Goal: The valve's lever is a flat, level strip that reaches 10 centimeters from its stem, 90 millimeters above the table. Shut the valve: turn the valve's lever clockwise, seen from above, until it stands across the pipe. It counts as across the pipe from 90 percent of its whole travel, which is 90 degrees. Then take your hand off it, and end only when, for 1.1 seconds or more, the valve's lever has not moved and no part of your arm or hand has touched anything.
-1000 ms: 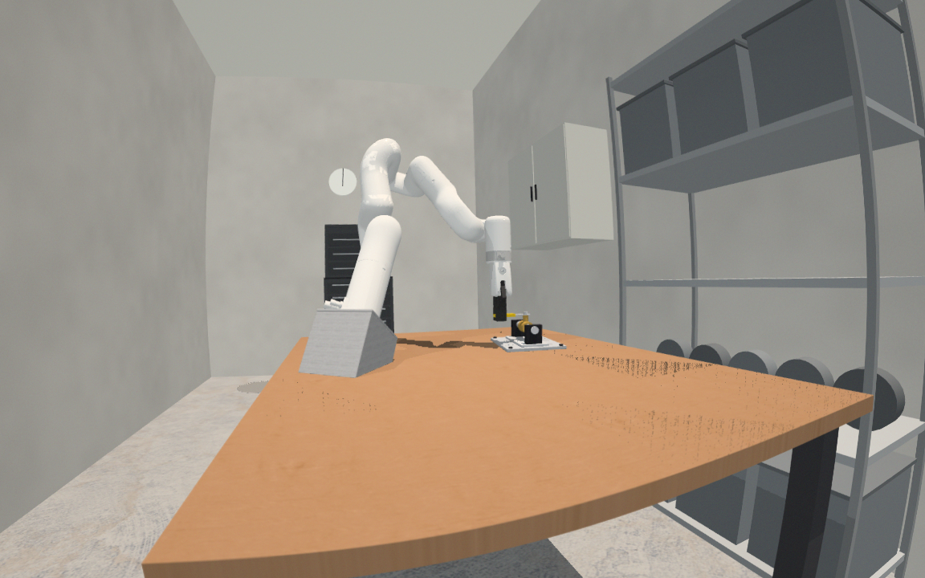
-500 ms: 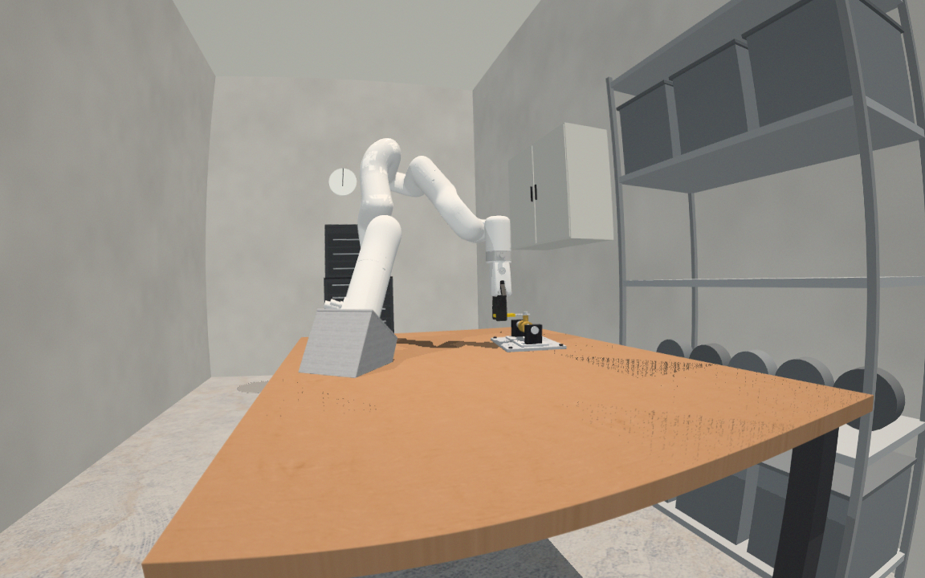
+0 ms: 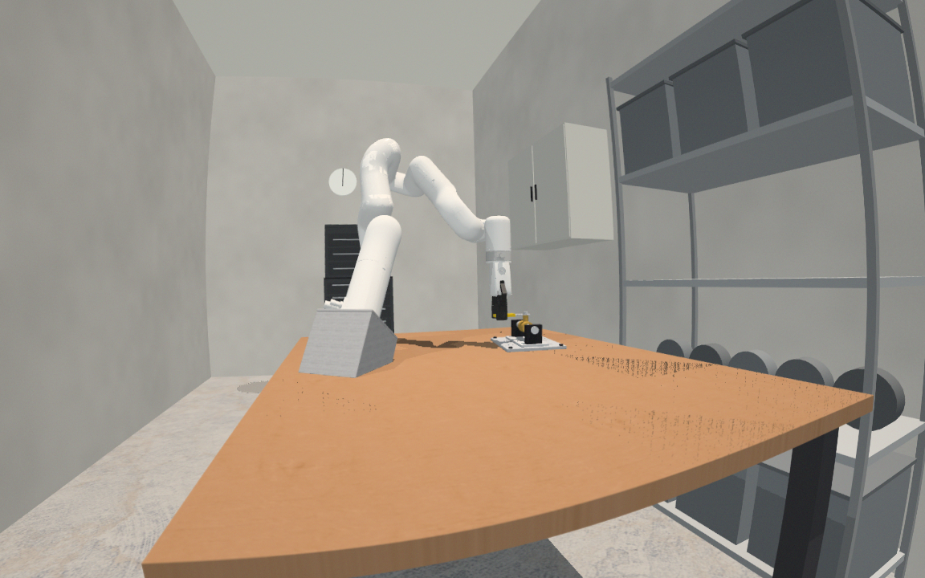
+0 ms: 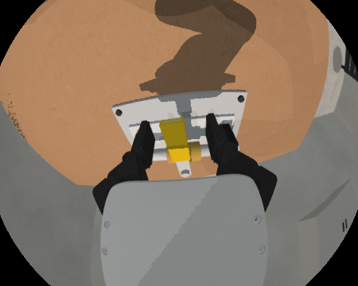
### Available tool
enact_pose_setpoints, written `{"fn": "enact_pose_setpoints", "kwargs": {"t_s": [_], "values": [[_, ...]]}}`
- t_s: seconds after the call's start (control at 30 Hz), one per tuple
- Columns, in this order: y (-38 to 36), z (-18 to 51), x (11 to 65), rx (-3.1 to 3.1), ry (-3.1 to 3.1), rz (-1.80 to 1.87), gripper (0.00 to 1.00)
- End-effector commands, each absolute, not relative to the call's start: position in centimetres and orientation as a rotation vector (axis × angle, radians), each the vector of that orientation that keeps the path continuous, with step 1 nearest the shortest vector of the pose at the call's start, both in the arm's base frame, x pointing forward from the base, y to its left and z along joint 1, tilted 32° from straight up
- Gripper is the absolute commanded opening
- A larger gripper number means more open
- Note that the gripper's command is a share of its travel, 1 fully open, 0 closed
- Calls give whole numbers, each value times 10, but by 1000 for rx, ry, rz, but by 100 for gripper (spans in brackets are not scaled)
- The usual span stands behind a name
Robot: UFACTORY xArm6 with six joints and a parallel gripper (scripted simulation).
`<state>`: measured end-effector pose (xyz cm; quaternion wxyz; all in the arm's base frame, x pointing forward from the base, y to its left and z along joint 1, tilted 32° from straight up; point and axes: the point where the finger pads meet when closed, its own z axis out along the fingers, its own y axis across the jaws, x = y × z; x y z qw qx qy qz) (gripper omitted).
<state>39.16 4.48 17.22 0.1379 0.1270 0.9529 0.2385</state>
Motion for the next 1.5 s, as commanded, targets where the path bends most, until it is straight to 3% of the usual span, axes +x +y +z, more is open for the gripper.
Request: {"fn": "enact_pose_setpoints", "kwargs": {"t_s": [0.0, 1.47], "values": [[45, 173, 393, 366, 2753, 689, 68], [37, 189, 387, 366, 2753, 689, 68]]}}
